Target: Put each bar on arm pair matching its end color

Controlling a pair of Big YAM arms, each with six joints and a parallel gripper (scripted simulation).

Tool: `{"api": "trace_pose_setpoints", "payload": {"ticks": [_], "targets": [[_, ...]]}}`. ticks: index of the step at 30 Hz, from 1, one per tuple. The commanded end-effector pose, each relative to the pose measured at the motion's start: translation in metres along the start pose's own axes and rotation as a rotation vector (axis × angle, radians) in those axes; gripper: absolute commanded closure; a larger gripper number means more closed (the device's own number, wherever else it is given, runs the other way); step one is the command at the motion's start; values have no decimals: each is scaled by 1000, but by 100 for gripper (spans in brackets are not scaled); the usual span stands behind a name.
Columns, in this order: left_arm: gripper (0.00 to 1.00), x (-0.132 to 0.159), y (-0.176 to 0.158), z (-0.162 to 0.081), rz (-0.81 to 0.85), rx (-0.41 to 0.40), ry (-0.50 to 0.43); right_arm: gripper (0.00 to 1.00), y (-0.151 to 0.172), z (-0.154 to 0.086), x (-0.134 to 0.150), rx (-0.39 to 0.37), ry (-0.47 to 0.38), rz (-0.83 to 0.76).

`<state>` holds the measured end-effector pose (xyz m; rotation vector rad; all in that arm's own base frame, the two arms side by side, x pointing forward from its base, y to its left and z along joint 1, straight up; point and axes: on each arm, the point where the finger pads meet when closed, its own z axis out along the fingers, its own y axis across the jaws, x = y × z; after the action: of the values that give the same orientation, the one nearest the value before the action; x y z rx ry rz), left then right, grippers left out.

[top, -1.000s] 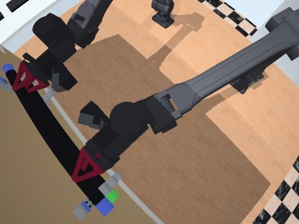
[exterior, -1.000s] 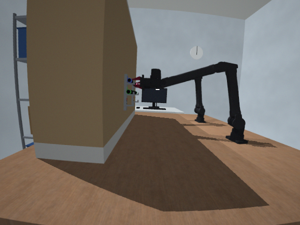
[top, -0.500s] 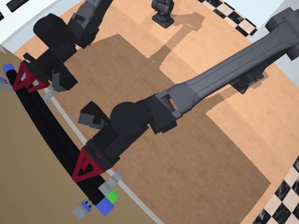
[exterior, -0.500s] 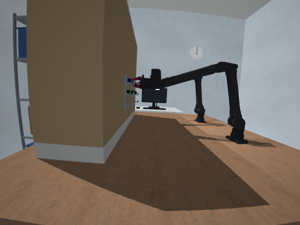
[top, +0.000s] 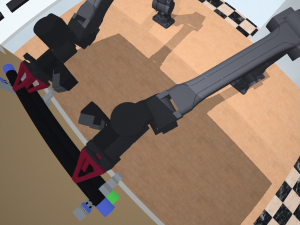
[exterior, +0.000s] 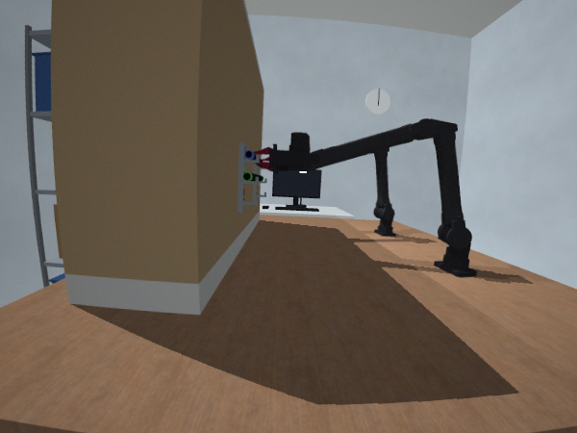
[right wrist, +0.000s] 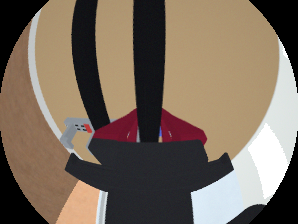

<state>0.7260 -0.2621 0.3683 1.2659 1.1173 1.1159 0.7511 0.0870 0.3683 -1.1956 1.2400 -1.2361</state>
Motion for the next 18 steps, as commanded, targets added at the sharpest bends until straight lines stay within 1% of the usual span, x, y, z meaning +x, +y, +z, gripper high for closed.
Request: {"api": "trace_pose_setpoints", "payload": {"ticks": [1,18], "targets": [[100,3,16,-1,-12,-38,6,100,-17,0,10,42,18,31],[100,3,20,-1,-12,-38,6,100,-19,0,10,42,18,31]]}}
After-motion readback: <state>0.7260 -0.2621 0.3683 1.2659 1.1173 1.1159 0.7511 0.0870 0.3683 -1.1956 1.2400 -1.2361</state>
